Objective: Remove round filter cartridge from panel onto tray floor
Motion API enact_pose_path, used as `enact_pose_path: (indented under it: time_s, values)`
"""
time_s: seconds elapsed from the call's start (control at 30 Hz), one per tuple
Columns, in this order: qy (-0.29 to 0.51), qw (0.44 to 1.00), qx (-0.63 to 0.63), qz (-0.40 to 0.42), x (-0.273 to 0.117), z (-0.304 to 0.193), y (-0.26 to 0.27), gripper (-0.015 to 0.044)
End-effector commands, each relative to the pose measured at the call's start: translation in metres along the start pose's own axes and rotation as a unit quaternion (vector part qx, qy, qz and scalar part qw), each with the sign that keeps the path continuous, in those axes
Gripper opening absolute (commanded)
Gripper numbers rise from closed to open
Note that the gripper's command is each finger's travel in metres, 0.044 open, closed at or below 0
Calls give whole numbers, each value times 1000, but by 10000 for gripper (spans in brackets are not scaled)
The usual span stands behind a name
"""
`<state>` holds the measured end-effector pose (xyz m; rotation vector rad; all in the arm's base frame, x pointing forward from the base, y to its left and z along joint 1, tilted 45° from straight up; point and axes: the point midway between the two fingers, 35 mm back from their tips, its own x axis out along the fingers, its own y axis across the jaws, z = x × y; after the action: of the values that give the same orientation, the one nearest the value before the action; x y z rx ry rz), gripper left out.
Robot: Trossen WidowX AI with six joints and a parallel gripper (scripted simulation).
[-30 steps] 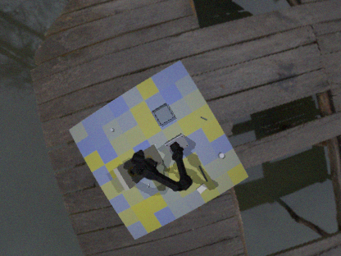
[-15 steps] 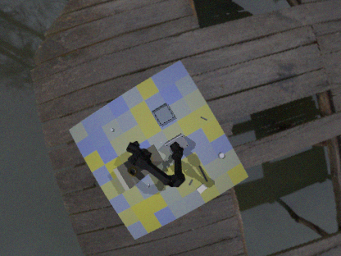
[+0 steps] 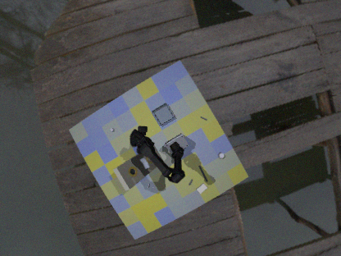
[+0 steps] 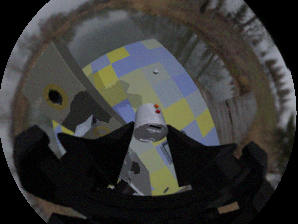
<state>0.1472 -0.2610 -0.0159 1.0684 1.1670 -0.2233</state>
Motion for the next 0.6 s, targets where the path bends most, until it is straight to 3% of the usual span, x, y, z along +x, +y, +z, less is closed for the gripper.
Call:
enact_pose_path:
  time_s: [0.0,0.23,0.57]
  values:
    - [-4,996,77,-43,3,-8,-32,0]
    - [-20,969,218,-117,7,-27,-86,0]
    - [-24,956,257,-140,14,-43,-110,0]
